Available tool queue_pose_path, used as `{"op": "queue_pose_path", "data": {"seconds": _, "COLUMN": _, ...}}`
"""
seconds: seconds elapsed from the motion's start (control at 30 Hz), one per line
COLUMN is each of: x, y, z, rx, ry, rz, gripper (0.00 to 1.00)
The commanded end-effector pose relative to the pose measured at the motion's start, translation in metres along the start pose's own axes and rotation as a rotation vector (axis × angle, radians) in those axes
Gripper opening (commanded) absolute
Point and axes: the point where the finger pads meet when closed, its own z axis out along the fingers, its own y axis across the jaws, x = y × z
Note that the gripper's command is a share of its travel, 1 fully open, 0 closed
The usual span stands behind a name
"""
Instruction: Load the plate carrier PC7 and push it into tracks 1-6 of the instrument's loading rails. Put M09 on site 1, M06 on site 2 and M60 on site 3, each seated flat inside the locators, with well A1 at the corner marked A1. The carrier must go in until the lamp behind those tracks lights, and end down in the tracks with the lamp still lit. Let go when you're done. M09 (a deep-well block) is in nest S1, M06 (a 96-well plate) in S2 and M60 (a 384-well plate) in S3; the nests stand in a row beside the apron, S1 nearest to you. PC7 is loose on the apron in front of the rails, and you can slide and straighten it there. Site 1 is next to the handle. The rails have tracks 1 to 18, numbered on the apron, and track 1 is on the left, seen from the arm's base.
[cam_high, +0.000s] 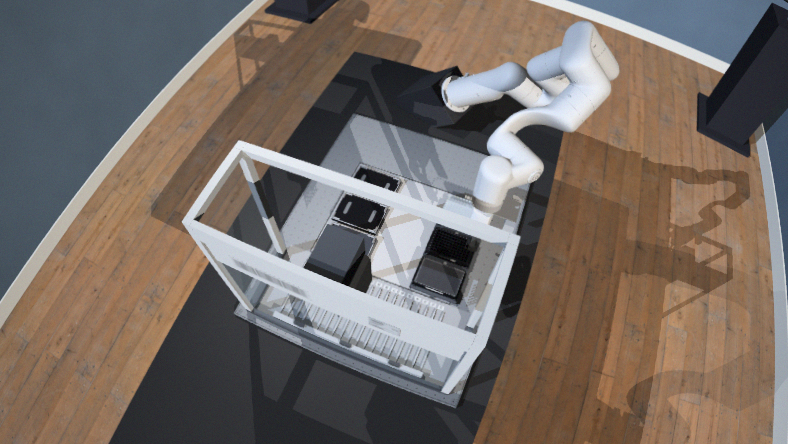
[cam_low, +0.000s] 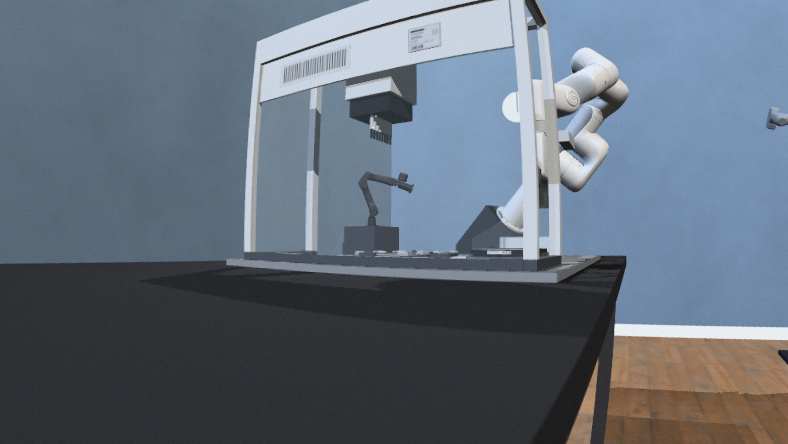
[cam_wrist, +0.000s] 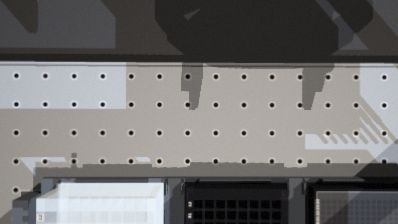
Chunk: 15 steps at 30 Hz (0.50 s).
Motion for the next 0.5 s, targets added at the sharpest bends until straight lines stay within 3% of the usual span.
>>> {"op": "queue_pose_path", "data": {"seconds": 0.0, "x": 0.017, "y": 0.002, "z": -0.002, "rx": -0.005, "ry": -0.001, "rz": -0.001, "gripper": 1.0}}
{"op": "queue_pose_path", "data": {"seconds": 0.2, "x": 0.047, "y": 0.002, "z": -0.002, "rx": -0.005, "ry": -0.001, "rz": -0.001, "gripper": 1.0}}
{"op": "queue_pose_path", "data": {"seconds": 0.47, "x": 0.048, "y": 0.002, "z": -0.002, "rx": -0.005, "ry": -0.001, "rz": -0.001, "gripper": 1.0}}
